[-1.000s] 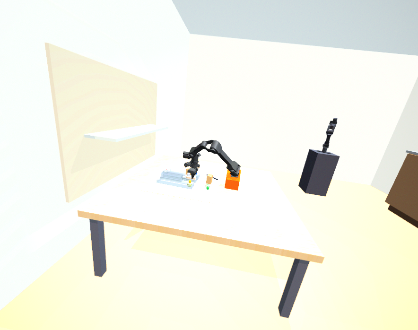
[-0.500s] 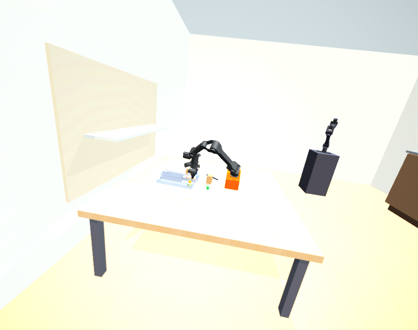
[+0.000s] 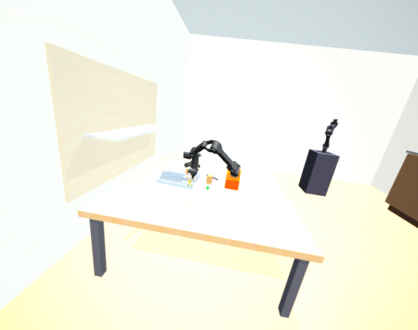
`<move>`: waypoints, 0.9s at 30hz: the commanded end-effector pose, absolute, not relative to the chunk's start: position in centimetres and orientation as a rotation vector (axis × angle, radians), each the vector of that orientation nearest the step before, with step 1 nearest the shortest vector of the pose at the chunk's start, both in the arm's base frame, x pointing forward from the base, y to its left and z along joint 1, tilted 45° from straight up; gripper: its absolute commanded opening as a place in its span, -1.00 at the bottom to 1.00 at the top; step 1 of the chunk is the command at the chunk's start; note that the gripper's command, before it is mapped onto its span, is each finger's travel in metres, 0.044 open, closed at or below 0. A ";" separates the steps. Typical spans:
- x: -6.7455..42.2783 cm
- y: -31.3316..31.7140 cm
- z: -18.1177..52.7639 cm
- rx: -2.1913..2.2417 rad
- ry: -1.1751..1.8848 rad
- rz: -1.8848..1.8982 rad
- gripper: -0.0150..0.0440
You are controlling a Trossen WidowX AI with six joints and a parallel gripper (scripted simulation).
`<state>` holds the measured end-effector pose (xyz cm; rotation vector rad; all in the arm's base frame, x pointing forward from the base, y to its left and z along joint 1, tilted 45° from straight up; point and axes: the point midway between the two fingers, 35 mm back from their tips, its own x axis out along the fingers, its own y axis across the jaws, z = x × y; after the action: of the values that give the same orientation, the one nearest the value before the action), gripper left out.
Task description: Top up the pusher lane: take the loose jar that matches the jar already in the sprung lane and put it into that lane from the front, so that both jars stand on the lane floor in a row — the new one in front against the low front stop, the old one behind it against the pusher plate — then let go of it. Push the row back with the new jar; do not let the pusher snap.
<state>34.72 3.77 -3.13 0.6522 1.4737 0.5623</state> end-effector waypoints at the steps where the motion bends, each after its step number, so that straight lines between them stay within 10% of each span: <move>1: 34.8 3.9 -3.1 0.658 1.467 0.567 -0.49; 27: 34.3 3.9 -3.1 0.658 1.467 0.567 -0.49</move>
<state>34.27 3.81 -3.13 0.6543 1.4748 0.5609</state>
